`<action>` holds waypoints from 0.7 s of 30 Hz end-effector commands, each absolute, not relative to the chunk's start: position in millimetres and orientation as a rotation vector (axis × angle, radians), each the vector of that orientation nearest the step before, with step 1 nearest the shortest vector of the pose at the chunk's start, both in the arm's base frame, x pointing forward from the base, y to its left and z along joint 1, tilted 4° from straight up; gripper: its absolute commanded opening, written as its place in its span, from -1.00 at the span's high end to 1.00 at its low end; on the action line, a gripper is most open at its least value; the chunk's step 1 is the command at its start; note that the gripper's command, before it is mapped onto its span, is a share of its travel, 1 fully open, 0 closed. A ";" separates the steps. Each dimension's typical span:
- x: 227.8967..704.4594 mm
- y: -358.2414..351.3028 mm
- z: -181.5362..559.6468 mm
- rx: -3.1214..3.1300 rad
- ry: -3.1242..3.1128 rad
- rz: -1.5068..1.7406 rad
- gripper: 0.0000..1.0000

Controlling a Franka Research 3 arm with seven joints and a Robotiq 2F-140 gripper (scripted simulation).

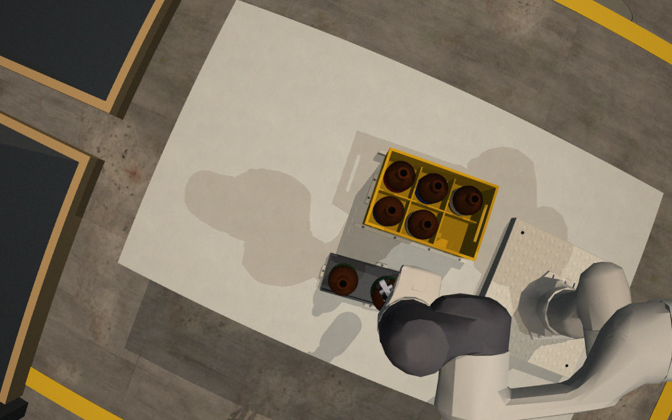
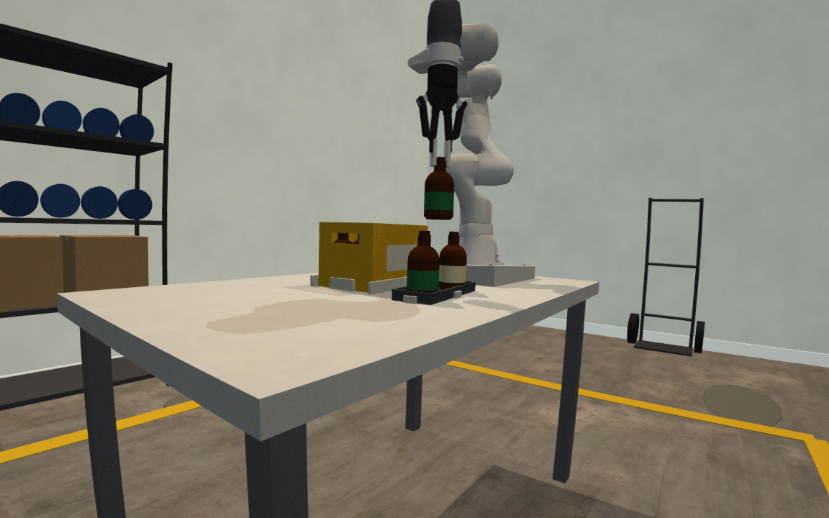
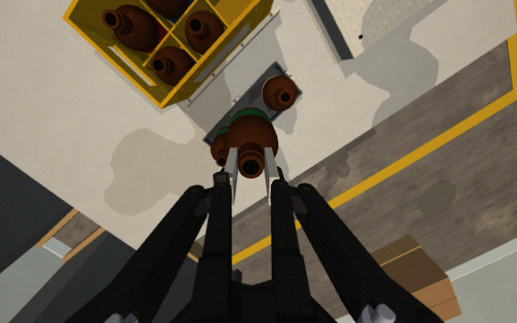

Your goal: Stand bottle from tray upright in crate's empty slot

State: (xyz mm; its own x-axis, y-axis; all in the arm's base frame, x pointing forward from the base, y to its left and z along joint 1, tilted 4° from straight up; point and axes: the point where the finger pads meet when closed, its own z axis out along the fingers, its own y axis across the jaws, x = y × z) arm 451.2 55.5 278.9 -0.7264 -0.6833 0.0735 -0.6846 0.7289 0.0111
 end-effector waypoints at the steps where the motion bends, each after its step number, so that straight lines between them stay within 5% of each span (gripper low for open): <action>1: 448.8 49.2 280.9 1.134 -2.854 0.029 1.00; 21: 429.3 26.8 283.0 1.134 -2.854 0.029 1.00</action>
State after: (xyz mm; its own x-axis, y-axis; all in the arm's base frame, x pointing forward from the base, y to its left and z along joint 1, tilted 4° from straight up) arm 432.4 33.5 281.2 -0.7305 -0.6791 0.0722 -0.6803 0.7329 0.0107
